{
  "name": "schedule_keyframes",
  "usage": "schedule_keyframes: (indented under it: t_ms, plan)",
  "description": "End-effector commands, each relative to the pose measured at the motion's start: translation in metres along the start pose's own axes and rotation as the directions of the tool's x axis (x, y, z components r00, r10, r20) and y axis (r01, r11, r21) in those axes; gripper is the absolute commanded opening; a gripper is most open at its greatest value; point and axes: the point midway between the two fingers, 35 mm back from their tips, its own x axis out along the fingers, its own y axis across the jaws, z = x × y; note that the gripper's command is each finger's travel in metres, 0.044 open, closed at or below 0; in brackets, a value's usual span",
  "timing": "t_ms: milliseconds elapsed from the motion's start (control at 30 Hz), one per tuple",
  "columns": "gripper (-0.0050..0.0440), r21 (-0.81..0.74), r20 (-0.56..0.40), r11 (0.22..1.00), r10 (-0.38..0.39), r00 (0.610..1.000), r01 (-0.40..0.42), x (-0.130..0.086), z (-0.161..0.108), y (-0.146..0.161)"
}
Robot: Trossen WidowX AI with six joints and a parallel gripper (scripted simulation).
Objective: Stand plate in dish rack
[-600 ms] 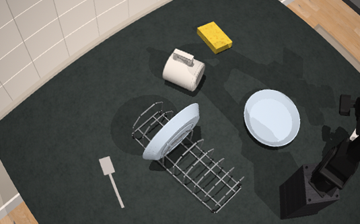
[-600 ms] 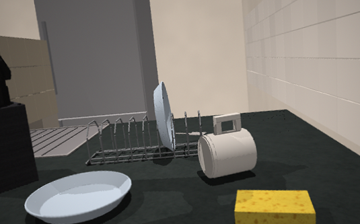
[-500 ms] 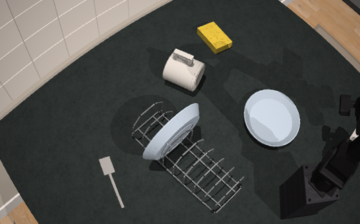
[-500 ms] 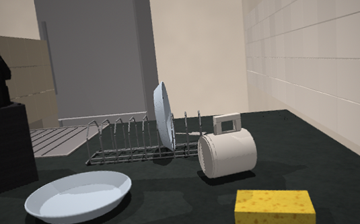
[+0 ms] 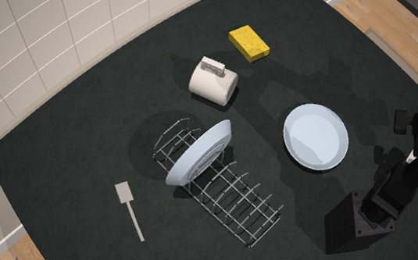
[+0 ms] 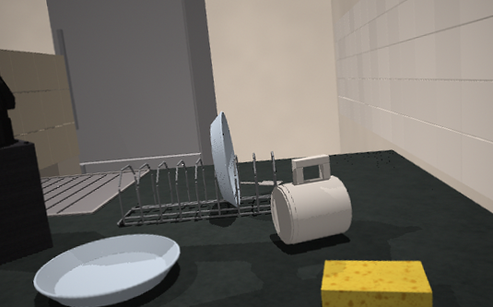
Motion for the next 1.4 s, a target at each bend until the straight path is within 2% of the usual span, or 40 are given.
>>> schedule_keyframes:
  t_ms: [0,267,433,500,600,633,800,1000,1067,1367]
  plan:
    - [0.0046,0.0,0.0,1.0,0.0,1.0,0.0,0.0,0.0,0.0]
    - [0.0238,-0.006,0.0,1.0,-0.001,1.0,0.001,0.0,0.0,0.0]
    - [0.0358,-0.154,0.003,0.988,-0.029,1.0,0.029,0.001,0.003,-0.005]
    - [0.0358,-0.154,0.003,0.988,-0.029,1.0,0.029,0.001,0.003,-0.005]
    - [0.043,-0.254,0.006,0.966,-0.049,0.999,0.049,0.002,0.004,-0.009]
    - [0.044,-0.287,0.007,0.956,-0.055,0.998,0.055,0.002,0.005,-0.01]
    - [0.044,-0.446,0.01,0.891,-0.088,0.996,0.083,0.003,0.008,-0.016]
    - [0.044,-0.619,0.015,0.778,-0.127,0.992,0.109,0.004,0.012,-0.024]
    - [0.044,-0.619,0.015,0.778,-0.127,0.992,0.109,0.004,0.012,-0.024]
    - [0.044,-0.827,0.023,0.548,-0.185,0.982,0.123,0.005,0.017,-0.034]
